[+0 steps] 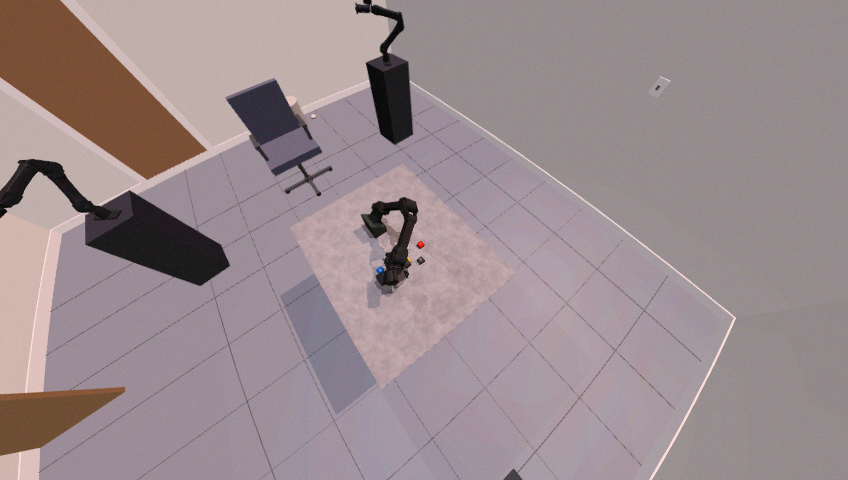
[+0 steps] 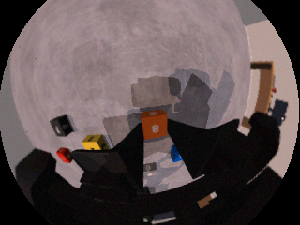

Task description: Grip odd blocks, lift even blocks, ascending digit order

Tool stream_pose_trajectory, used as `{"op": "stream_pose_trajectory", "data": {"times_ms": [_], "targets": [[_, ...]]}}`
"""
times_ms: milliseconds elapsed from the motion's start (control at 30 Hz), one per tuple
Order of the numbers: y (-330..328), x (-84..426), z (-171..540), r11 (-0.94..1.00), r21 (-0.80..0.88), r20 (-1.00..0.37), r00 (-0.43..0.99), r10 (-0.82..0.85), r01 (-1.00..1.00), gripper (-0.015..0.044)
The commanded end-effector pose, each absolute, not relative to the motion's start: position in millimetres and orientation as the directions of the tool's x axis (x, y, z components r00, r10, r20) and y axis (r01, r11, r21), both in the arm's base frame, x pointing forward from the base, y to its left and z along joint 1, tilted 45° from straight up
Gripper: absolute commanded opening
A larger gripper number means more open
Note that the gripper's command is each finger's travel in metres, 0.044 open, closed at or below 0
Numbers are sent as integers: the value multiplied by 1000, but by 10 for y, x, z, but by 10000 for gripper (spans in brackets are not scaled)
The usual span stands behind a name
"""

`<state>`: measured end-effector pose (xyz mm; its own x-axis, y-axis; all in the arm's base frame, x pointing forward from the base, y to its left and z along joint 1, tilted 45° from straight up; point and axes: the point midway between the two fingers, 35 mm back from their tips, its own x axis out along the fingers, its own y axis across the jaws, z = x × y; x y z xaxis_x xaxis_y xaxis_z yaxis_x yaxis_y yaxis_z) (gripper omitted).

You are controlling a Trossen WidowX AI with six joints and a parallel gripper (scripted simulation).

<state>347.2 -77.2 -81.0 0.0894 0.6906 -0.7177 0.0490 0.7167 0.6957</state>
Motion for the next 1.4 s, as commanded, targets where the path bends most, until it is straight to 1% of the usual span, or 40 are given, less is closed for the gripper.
{"op": "stream_pose_trajectory", "data": {"times_ms": [0,767,1367], "targets": [[-792,3496,-800,718,695,-717,105,689,41,120],[-876,3460,-704,715,697,-717,91,692,55,120],[-770,3474,-811,714,698,-716,91,692,55,120]]}}
